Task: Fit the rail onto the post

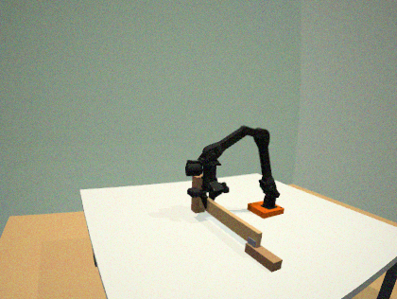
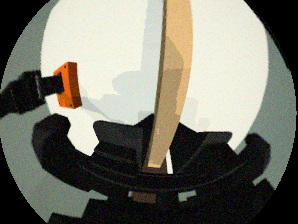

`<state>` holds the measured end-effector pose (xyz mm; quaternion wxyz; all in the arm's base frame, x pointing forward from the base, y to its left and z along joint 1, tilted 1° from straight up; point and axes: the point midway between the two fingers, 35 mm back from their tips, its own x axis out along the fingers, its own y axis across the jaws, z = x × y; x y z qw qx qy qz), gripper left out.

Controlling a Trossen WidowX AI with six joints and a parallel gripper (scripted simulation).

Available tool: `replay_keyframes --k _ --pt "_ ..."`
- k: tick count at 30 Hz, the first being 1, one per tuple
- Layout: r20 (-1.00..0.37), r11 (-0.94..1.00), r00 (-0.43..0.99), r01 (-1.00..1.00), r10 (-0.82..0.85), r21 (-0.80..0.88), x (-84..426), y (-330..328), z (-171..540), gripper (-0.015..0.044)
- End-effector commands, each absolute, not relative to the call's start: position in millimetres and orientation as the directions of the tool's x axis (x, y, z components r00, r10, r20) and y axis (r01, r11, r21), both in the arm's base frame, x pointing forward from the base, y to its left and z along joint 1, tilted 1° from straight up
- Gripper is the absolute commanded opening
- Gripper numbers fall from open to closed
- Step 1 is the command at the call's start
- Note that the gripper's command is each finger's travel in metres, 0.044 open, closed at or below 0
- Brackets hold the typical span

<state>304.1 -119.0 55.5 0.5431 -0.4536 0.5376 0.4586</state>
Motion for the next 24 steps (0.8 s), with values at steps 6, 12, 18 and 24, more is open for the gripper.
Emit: replay_keyframes --k 6,12,18,24 --pt "-1.0 0.169 0.003 -0.986 0.004 -0.003 303.4 -123.1 58.3 0.0" --pt "-1.0 0.169 0.003 -0.986 0.004 -0.003 303.4 -123.1 59.1 0.0" --pt "-1.0 0.169 0.003 -0.986 0.004 -0.003 303.4 -123.1 59.4 0.0" --pt "-1.0 0.169 0.003 -0.986 0.004 -0.003 303.4 -123.2 59.7 0.0"
